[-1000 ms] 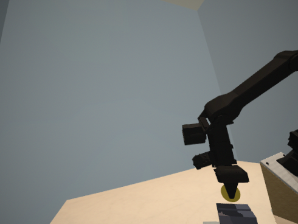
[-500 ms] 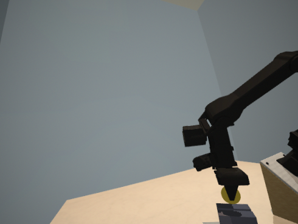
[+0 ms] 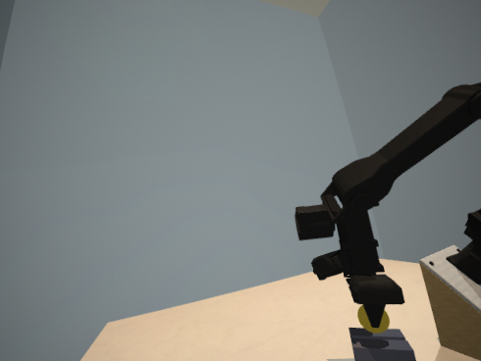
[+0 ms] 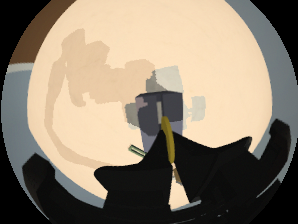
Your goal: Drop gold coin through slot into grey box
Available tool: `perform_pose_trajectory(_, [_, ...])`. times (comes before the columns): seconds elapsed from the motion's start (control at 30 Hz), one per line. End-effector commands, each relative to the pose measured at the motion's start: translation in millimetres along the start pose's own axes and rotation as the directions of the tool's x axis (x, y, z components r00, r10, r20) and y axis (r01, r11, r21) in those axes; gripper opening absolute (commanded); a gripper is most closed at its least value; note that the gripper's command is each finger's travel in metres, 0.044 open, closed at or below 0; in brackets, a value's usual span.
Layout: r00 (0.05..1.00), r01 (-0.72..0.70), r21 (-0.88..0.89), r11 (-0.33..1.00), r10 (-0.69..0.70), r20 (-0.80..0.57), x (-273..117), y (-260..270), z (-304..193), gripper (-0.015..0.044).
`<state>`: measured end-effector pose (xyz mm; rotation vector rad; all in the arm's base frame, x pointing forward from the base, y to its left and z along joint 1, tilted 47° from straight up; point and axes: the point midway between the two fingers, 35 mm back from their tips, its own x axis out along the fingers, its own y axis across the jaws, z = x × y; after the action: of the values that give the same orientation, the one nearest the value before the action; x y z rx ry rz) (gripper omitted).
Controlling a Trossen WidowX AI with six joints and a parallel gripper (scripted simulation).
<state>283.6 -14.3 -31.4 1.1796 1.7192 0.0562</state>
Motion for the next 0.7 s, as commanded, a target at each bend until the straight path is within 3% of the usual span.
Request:
perform_pose_trajectory(0.0, [1.000, -0.005, 0.005, 1.000, 0.005, -0.003, 2.5, 0.5, -0.4, 0.0000])
perform_pose_trajectory(0.37, [1.000, -0.005, 0.005, 1.000, 0.005, -0.003, 7.2, 0.3, -0.7, 0.0000])
perform_pose_trajectory(0.57, [1.000, 0.000, 0.000, 1.000, 0.000, 0.000, 5.2, -0.1, -0.1, 0.0157])
perform_pose_trajectory(0.67, [1.000, 0.000, 0.000, 1.000, 0.000, 0.000, 5.2, -0.1, -0.1, 0.0161])
